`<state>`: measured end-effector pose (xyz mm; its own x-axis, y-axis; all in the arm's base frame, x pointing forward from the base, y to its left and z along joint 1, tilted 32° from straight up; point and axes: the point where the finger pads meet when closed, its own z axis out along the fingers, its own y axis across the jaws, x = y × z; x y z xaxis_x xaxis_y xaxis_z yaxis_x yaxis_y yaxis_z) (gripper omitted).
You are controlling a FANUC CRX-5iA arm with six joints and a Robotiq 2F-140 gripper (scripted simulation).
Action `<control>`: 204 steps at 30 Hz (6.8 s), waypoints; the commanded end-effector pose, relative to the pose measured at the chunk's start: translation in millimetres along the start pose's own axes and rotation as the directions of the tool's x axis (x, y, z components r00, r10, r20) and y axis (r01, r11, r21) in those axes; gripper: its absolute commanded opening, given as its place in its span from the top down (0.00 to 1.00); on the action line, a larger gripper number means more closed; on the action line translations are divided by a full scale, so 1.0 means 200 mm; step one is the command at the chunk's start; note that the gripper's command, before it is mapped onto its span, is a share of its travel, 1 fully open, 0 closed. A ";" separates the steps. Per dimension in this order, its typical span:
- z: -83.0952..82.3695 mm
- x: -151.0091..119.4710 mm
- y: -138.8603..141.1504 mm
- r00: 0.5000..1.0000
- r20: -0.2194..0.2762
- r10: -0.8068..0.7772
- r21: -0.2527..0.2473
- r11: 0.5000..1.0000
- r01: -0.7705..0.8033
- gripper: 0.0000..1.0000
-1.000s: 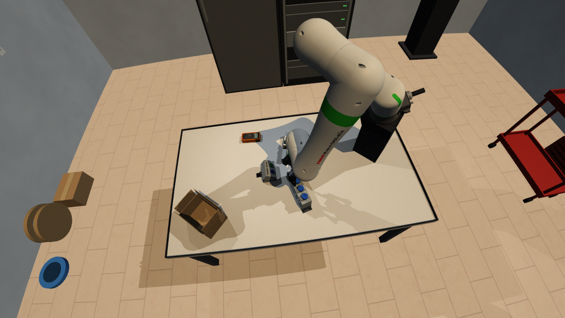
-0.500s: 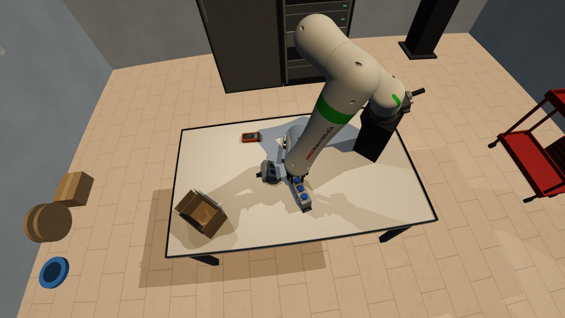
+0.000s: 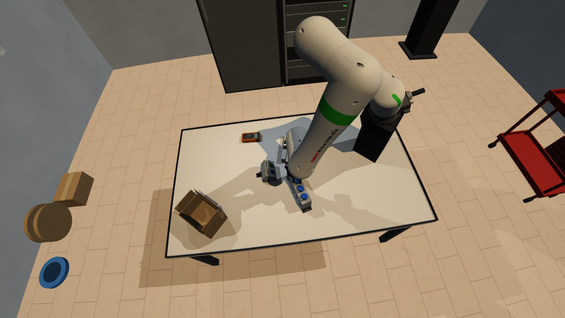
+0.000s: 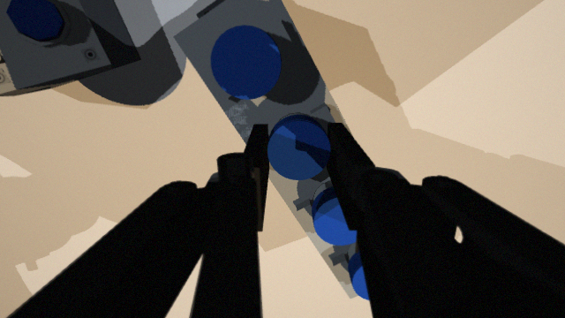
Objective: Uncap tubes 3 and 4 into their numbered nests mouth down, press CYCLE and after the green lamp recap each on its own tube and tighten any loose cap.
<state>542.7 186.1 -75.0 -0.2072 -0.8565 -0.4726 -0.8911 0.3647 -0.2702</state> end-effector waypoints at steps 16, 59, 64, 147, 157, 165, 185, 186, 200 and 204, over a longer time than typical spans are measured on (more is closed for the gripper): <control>0.00 0.00 0.00 0.970 -0.025 -0.243 -0.005 0.970 0.243 0.70; -0.01 0.00 0.00 0.702 -0.018 -0.712 -0.018 0.702 0.712 0.59; -0.01 0.00 0.00 0.834 -0.021 -0.551 -0.013 0.834 0.551 0.59; -0.01 0.00 0.00 0.504 -0.013 -0.864 -0.022 0.504 0.863 0.59; -0.01 0.00 0.00 0.878 -0.023 -0.477 -0.011 0.879 0.477 0.59; -0.01 0.00 0.00 0.989 -0.022 -0.144 -0.002 0.990 0.144 0.59; -0.01 0.00 0.00 1.000 -0.025 0.005 0.001 1.000 -0.005 0.70; -0.01 0.00 0.00 1.000 -0.025 0.005 0.001 1.000 -0.005 0.70; -0.01 0.00 0.00 0.923 -0.024 -0.385 -0.009 0.923 0.385 0.70; -0.01 0.00 0.00 0.828 -0.021 -0.561 -0.014 0.828 0.560 0.70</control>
<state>541.9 185.7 -73.7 0.1051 -0.9473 -0.3026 -0.9110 0.0303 -0.4113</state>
